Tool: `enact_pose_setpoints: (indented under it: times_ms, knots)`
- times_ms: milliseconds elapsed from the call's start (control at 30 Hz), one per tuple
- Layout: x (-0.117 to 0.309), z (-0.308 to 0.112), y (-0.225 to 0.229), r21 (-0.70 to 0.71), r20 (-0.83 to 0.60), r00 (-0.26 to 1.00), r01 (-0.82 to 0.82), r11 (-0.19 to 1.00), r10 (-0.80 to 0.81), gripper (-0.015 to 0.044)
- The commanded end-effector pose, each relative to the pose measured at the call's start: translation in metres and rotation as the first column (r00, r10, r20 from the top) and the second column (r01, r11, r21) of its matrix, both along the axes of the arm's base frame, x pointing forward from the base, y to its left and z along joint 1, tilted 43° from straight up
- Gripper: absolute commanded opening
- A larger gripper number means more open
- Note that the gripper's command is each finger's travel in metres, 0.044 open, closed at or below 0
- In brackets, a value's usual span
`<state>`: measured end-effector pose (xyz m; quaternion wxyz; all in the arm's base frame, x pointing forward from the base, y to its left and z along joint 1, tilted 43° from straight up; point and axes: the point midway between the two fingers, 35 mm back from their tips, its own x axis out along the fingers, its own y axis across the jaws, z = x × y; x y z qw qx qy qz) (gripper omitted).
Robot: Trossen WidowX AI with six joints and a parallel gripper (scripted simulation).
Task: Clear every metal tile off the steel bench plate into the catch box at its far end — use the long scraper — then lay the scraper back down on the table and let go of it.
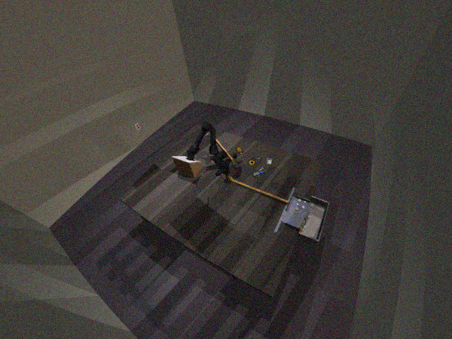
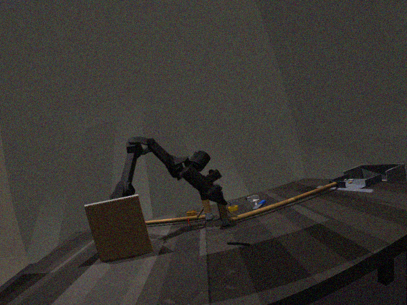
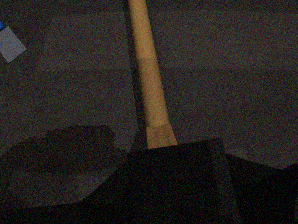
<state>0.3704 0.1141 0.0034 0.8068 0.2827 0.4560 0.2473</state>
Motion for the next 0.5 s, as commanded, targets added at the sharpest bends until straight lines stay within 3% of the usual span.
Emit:
enact_pose_setpoints:
  times_ms: [0, 467]
  knots:
    - [0.009, 0.004, 0.001, 0.000, 0.012, 1.000, 0.005, 1.000, -0.005, 0.0000]
    - [0.032, 0.007, 0.011, 0.000, 0.014, 1.000, 0.005, 1.000, -0.005, 0.0000]
